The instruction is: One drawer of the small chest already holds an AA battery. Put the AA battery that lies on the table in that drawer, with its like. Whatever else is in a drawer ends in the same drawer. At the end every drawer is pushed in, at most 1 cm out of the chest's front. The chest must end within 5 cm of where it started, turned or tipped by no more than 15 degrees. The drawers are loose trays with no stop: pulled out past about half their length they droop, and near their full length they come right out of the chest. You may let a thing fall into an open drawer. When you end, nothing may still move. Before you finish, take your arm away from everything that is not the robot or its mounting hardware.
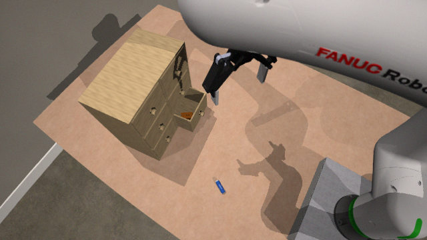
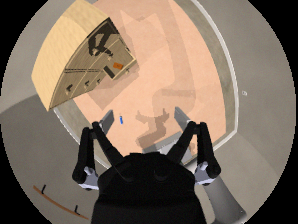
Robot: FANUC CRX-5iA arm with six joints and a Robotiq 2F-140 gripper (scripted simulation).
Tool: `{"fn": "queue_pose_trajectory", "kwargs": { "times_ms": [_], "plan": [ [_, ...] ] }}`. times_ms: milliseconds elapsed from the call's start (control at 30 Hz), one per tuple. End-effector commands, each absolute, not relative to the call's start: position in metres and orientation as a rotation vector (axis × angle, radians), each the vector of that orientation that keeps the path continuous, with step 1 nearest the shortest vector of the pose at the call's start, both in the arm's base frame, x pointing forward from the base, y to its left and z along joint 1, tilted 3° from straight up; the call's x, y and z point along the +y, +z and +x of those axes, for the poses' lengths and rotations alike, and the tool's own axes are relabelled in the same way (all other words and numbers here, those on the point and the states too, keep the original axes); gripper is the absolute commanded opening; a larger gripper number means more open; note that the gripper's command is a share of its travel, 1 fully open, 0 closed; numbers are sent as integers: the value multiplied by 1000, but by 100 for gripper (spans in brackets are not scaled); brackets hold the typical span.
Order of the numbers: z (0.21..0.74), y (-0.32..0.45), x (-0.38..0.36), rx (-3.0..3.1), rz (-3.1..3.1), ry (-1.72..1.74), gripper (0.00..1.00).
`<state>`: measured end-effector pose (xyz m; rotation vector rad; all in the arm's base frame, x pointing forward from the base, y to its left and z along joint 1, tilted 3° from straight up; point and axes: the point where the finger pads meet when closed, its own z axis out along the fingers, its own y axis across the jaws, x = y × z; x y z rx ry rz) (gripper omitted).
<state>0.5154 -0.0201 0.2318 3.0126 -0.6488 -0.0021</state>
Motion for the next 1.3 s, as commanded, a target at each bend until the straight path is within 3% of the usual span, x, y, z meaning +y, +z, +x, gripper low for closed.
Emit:
{"fn": "queue_pose_trajectory", "kwargs": {
  "times_ms": [0,1267],
  "plan": [
    [512,231,-21,-766,2985,2,100],
    [465,216,-35,-2116,2251,46,100]
  ]
}}
